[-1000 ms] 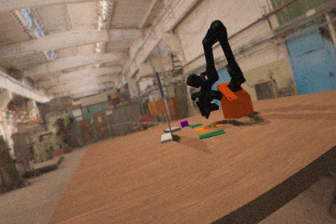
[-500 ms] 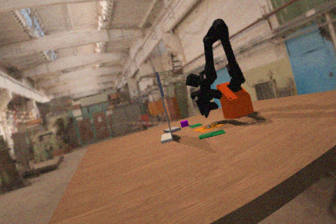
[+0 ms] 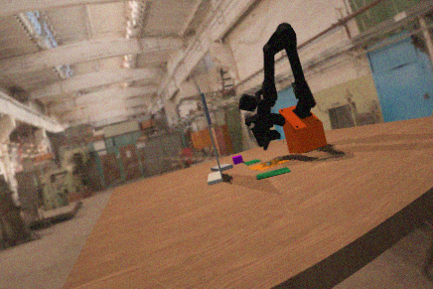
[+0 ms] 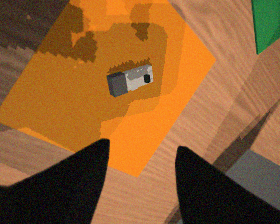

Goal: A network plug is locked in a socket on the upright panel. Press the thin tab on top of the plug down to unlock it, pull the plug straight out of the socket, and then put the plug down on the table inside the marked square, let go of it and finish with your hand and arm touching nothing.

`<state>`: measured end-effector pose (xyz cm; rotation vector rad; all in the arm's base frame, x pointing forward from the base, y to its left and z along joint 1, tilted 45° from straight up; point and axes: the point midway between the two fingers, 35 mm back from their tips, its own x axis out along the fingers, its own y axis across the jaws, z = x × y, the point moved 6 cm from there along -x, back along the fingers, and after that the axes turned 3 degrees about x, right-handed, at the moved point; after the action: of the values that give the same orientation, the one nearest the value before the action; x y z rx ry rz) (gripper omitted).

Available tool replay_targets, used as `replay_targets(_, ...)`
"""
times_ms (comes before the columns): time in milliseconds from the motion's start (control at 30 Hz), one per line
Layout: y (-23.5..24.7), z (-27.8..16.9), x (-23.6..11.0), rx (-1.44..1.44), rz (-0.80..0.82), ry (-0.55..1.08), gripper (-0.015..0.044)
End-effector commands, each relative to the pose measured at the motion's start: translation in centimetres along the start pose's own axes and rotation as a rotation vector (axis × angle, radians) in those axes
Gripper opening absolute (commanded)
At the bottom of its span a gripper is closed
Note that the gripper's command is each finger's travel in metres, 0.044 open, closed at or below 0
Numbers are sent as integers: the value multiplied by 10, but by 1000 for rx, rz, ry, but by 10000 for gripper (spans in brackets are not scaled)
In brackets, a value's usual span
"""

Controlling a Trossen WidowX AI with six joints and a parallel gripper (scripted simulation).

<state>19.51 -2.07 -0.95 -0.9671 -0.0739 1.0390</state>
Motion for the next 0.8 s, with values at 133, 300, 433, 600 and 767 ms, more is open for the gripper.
replay_targets(133, -7, -3, -5, -22, -10, 5, 156)
replay_targets(300, -8, -3, -7, -22, -10, 4, 156)
replay_targets(433, -10, -3, -9, -22, -11, 4, 156)
replay_targets(600, -11, -2, -12, -22, -11, 3, 156)
replay_targets(767, -13, -2, -14, -22, -12, 2, 156)
